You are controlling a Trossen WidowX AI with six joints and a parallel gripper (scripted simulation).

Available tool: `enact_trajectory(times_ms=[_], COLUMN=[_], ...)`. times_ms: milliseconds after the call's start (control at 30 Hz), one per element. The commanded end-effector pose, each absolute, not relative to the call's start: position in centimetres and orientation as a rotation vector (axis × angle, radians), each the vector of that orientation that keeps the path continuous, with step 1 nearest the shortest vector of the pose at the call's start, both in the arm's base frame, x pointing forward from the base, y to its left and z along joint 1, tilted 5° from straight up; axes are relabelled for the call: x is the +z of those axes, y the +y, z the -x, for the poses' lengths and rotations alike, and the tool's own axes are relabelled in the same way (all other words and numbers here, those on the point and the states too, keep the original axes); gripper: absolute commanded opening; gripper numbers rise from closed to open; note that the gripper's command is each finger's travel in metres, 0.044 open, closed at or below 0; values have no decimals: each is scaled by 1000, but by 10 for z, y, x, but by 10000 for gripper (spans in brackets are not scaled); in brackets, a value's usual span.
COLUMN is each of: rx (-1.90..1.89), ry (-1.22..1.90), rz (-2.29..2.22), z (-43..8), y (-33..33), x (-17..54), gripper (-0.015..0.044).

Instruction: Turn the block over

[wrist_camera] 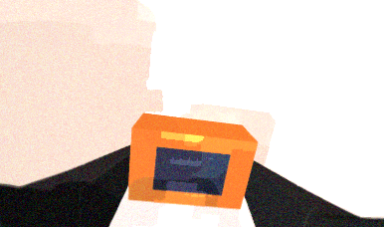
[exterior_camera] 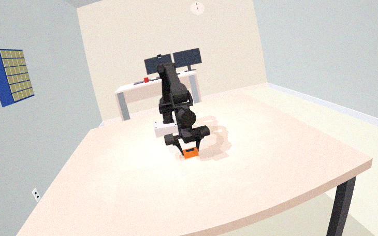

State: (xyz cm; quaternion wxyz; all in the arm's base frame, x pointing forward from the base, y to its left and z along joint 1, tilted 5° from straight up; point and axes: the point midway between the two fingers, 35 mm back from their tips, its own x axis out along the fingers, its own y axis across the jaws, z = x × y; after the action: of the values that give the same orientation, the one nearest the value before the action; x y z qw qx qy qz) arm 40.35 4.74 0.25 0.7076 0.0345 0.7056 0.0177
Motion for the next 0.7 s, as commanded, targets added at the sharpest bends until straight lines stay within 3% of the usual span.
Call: enact_trajectory(times_ms=[0, 233, 433, 667], rx=[40, 40, 39, 38], ry=[1567, 1567, 1567, 1531], rz=[-83, -83, -83, -80], z=[-404, -404, -404, -405], y=[48, 48, 46, 46], x=[2, 2, 31, 30], gripper=[209, 162, 5, 0])
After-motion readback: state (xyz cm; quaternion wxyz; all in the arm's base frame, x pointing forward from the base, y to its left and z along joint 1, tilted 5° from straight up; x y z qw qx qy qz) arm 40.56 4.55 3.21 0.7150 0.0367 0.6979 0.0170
